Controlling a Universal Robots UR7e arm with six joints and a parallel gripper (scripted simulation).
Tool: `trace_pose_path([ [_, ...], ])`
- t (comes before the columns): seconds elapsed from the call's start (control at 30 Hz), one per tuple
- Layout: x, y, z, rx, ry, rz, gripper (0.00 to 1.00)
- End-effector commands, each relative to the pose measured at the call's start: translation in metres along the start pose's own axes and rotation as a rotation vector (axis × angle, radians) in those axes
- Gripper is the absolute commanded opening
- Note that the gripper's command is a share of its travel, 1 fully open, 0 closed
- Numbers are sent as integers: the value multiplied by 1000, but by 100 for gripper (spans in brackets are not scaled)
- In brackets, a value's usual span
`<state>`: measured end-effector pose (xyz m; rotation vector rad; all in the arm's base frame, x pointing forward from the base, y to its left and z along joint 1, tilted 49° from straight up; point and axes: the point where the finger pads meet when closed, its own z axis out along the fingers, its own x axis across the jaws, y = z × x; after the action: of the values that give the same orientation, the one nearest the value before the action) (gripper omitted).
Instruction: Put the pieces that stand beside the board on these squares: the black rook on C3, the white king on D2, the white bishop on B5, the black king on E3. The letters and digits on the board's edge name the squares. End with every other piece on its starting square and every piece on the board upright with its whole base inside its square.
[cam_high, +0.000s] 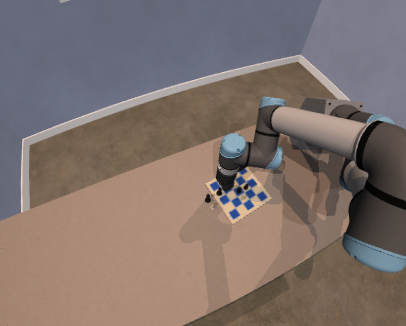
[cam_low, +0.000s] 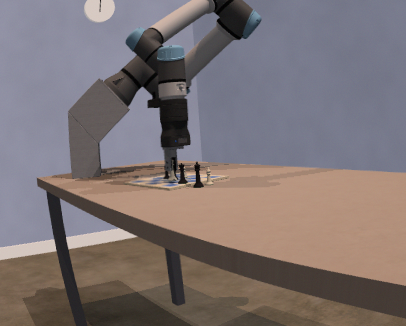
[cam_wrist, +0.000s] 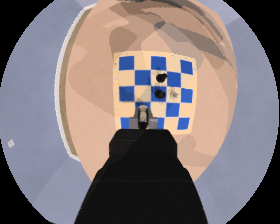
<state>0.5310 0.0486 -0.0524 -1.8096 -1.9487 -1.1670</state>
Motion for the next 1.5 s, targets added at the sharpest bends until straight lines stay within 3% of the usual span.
trace_pose_path([
  [0.0, 0, 0, 0, -1, -1, 0, 0],
  [1.47, 0, 0, 4, -1, -1, 0, 0],
])
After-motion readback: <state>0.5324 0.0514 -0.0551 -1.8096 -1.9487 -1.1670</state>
